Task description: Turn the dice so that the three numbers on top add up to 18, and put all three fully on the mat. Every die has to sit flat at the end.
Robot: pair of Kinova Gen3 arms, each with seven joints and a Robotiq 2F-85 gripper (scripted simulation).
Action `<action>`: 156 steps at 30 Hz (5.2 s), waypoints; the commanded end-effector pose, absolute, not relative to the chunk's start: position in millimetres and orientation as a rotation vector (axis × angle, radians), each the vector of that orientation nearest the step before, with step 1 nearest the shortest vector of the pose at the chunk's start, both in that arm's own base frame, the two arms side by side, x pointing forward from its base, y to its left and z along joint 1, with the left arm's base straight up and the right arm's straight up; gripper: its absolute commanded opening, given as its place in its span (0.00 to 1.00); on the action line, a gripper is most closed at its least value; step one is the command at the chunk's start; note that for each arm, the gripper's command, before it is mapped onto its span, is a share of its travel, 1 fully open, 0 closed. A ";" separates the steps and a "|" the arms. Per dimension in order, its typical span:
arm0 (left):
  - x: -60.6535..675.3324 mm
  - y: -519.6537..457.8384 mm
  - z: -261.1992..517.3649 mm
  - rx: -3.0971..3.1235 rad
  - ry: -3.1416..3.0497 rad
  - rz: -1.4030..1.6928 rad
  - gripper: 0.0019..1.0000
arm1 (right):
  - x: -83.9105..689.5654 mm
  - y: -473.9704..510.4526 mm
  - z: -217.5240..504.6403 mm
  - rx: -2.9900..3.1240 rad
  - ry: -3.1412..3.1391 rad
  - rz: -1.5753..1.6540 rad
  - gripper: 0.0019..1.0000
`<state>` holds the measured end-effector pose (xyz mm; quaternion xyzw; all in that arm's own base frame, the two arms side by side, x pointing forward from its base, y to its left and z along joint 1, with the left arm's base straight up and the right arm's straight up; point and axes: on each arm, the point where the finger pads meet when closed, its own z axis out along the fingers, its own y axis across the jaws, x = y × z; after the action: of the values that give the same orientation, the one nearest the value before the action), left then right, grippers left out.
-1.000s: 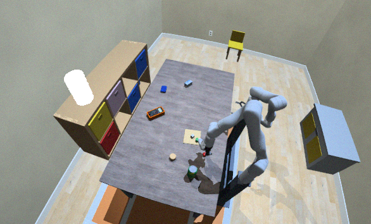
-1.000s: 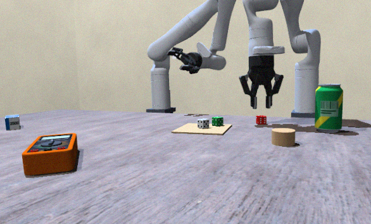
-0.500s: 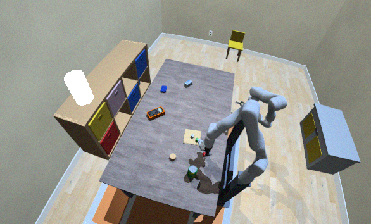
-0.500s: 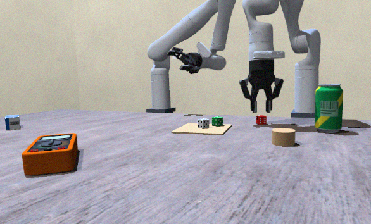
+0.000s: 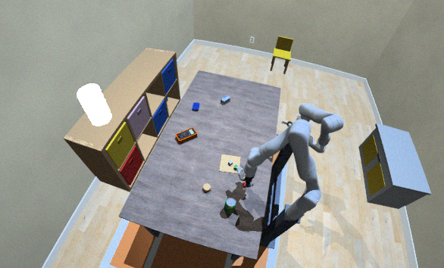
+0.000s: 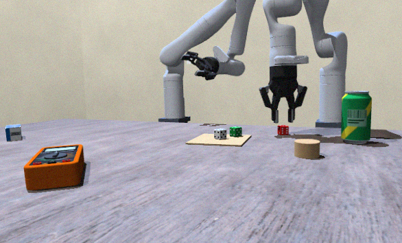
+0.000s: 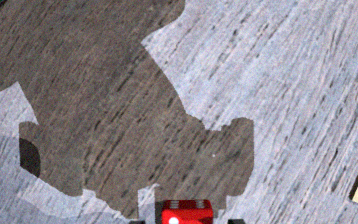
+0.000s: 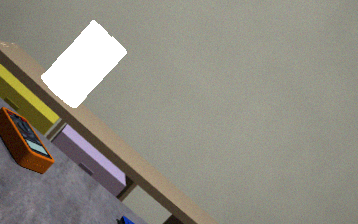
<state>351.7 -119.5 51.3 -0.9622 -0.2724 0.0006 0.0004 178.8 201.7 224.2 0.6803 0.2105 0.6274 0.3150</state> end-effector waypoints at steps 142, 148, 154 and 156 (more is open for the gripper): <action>352.1 -119.6 120.6 -3.023 -0.854 0.000 0.29 | 178.9 201.7 224.7 1.793 0.554 1.654 1.00; 352.0 -119.6 120.5 -3.026 -0.844 0.000 0.29 | 178.9 201.7 224.7 1.793 0.554 1.654 1.00; 351.8 -119.6 120.0 -3.037 -0.798 0.002 0.29 | 178.9 201.7 224.7 1.793 0.554 1.654 1.00; 351.7 -119.6 119.8 -3.043 -0.772 0.002 0.29 | 178.9 201.7 224.7 1.793 0.554 1.654 1.00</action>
<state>351.5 -119.5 119.7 -0.9666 -0.2564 0.0009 0.0010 178.8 201.7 224.2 0.6803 0.2105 0.6274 0.3150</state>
